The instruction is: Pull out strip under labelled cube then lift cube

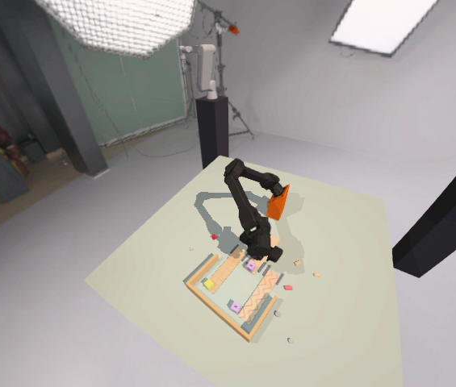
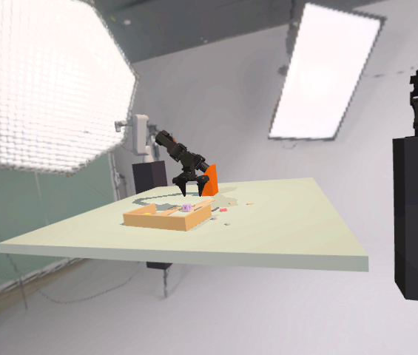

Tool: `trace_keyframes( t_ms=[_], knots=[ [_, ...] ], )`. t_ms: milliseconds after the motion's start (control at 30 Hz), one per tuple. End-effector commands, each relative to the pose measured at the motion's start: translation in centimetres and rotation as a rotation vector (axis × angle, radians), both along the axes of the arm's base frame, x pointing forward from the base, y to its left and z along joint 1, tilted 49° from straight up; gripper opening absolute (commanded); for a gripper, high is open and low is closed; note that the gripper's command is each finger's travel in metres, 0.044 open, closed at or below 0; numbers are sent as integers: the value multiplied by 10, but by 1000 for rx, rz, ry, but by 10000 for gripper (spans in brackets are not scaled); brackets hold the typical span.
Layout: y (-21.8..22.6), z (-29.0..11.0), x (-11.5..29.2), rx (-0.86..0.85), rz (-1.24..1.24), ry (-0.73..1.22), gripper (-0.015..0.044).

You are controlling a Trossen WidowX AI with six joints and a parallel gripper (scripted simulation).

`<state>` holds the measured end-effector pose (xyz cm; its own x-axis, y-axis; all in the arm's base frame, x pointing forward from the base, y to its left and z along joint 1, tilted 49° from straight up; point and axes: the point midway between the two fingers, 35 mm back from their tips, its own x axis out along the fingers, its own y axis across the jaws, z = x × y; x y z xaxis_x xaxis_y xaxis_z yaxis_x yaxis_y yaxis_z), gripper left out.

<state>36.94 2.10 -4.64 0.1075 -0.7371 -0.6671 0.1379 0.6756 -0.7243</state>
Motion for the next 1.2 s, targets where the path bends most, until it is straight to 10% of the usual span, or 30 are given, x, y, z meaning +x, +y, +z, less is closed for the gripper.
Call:
trace_keyframes(
  t_ms=[0, 400, 667, 1167],
  knots=[
    [0, 4, 15, -3, 1, -2, 440],
    [-1, 15, 48, -3, 1, -4, 440],
    [-8, 8, 50, -3, 1, -4, 250],
    [-26, -8, 53, -4, 1, -4, 250]
  ],
)
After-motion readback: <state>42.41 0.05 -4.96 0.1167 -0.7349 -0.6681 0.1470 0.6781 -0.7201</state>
